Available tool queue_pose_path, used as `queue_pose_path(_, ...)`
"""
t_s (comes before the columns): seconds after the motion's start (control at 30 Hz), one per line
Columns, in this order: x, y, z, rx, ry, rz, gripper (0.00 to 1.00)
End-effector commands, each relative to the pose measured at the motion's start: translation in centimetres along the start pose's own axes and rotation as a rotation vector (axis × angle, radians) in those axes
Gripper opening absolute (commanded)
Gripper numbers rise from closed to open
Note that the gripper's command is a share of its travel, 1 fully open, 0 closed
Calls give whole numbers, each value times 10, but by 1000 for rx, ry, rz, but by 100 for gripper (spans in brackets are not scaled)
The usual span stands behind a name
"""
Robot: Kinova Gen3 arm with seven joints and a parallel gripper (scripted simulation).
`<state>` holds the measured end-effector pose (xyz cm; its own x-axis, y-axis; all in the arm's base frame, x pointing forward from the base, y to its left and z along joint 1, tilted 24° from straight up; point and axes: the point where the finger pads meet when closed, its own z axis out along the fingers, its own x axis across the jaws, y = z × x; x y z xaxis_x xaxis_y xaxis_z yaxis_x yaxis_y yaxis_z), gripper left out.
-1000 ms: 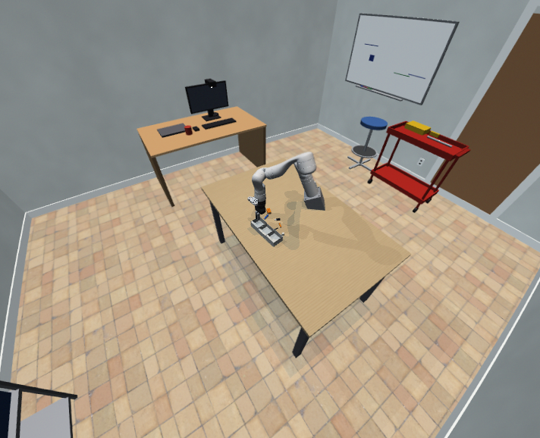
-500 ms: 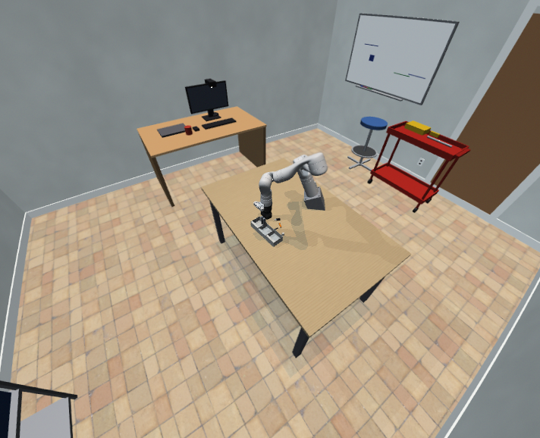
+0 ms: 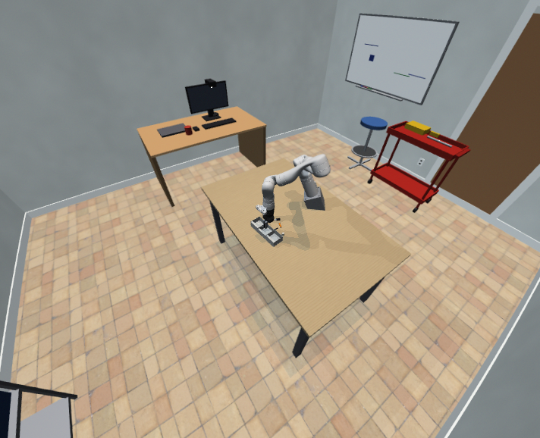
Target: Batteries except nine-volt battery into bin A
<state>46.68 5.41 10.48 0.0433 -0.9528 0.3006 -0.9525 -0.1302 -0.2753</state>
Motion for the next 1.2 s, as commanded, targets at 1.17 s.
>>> queue_pose_path(1.17, 3, 2, 46, -5, 6, 4, 31)
